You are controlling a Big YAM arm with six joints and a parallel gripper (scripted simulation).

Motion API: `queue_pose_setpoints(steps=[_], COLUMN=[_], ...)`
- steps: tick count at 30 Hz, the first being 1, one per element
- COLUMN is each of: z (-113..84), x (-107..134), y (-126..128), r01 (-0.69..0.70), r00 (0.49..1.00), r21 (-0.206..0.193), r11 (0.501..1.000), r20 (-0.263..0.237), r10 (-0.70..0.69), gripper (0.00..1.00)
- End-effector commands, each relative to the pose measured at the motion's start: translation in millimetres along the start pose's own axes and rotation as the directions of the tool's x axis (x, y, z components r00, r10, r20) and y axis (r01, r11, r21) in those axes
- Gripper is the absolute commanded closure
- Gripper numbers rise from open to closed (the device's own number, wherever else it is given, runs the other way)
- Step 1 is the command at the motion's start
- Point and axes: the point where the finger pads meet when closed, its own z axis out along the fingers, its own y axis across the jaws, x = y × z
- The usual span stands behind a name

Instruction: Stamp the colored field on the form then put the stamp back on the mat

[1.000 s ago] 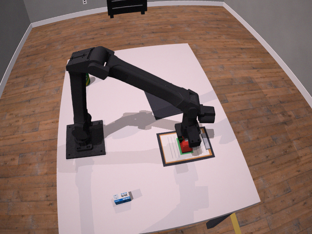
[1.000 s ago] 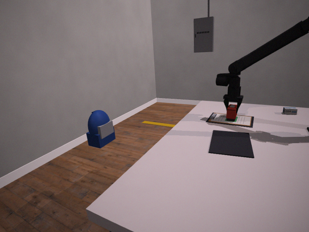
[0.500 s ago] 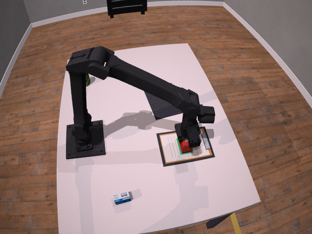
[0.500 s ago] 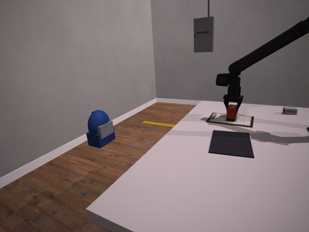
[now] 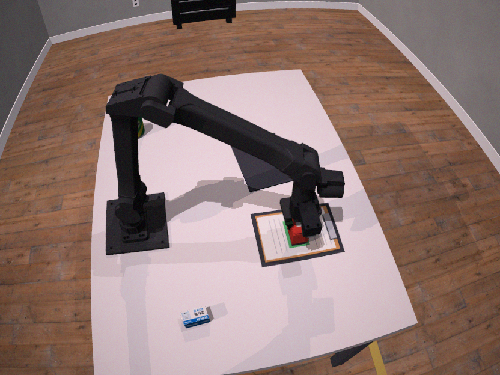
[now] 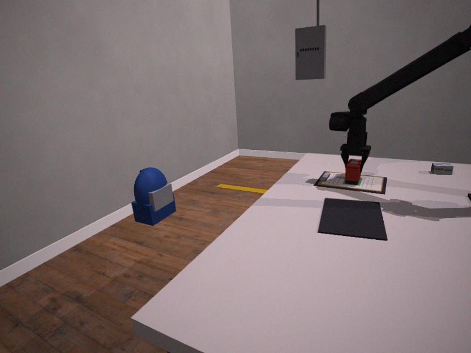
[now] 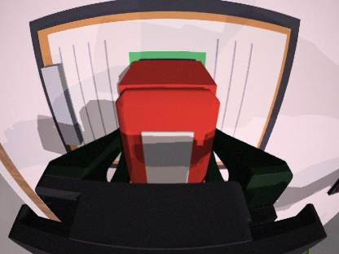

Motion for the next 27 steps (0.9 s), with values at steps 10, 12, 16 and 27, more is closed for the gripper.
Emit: queue_pose_setpoints(steps=[10,12,16,27], z=[30.4,30.4,30.4,32.7], x=[-2.0,-2.0,-2.0,-2.1], y=[0.7,0.7,0.7,0.7], r01=[-0.007,-0.007,-0.007,-0.007], r00=[1.0,1.0,1.0,1.0], r21=[0.018,0.018,0.018,0.018], r11=[1.0,1.0,1.0,1.0], r20=[-0.004,-0.004,-0.004,-0.004], r10=[0.007,0.007,0.007,0.007], gripper=[0.7,0.7,0.7,0.7])
